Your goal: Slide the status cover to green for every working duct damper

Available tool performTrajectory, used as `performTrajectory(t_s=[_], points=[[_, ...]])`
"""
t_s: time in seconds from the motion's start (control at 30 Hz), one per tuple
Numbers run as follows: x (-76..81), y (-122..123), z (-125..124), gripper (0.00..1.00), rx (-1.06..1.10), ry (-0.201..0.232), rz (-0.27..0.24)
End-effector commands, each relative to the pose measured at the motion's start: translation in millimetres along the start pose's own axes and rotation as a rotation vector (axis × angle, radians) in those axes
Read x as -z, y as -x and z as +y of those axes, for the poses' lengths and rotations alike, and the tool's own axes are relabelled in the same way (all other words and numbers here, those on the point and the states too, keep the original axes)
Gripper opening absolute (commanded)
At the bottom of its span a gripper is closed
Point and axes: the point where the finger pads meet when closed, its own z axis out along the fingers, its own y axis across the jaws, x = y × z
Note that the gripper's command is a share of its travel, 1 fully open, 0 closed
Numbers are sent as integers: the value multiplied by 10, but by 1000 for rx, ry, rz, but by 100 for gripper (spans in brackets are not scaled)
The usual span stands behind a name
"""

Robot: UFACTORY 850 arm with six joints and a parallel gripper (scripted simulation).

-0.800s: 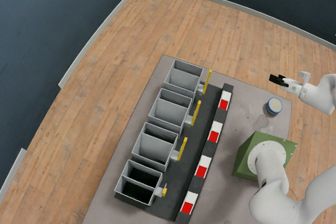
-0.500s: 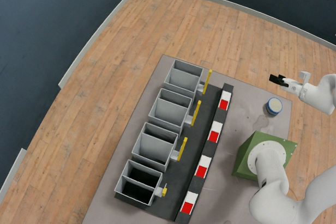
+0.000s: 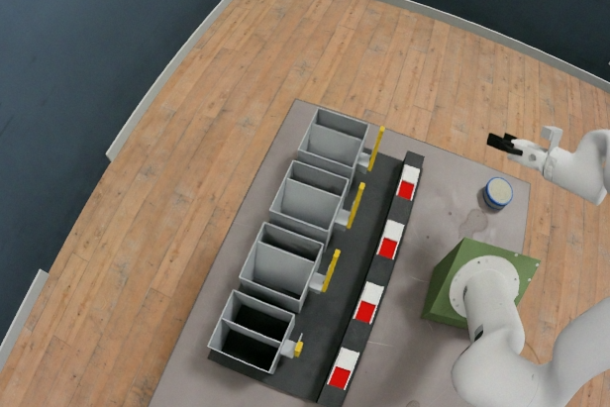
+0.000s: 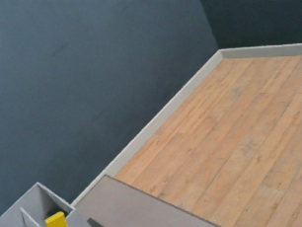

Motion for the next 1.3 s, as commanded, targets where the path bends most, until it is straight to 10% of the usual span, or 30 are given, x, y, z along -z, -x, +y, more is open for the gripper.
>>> performTrajectory(t_s=[0.0,1.27], points=[[-276,-249,-206,100,101,-39,-85],[-1981,-451,-1753,100,596,-129,-695]])
